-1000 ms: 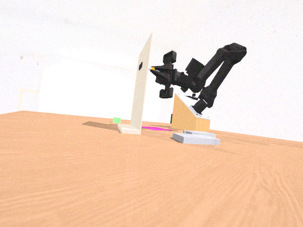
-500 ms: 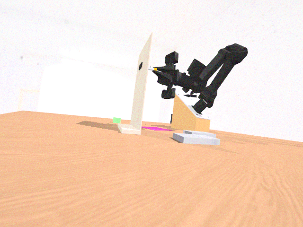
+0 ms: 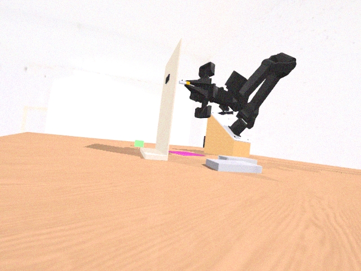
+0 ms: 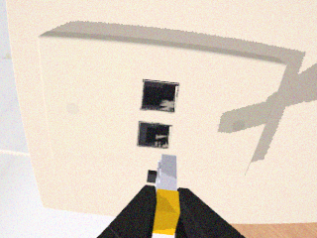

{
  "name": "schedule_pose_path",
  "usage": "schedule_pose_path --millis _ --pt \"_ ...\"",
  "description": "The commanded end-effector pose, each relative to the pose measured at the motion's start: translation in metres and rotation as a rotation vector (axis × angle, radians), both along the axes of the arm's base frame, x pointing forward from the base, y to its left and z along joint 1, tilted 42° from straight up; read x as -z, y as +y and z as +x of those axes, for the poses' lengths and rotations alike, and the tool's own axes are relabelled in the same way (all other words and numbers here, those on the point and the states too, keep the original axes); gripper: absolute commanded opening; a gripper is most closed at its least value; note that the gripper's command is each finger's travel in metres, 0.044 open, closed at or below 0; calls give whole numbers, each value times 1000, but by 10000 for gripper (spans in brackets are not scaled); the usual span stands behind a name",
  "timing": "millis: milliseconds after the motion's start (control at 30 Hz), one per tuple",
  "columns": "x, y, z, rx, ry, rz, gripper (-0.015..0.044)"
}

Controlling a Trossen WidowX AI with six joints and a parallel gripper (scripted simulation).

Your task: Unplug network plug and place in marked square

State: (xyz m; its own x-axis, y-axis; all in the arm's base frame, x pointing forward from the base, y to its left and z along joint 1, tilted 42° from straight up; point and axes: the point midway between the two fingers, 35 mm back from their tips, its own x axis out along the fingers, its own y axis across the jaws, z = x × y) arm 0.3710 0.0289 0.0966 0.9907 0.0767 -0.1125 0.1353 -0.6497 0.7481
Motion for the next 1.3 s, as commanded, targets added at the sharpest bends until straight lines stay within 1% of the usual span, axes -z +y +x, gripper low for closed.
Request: schedule_pose_path --millis 0,1267 --pt "-1 0 -3 4 0 -2 0" --pt "-7 3 -20 4 1 -2 0"
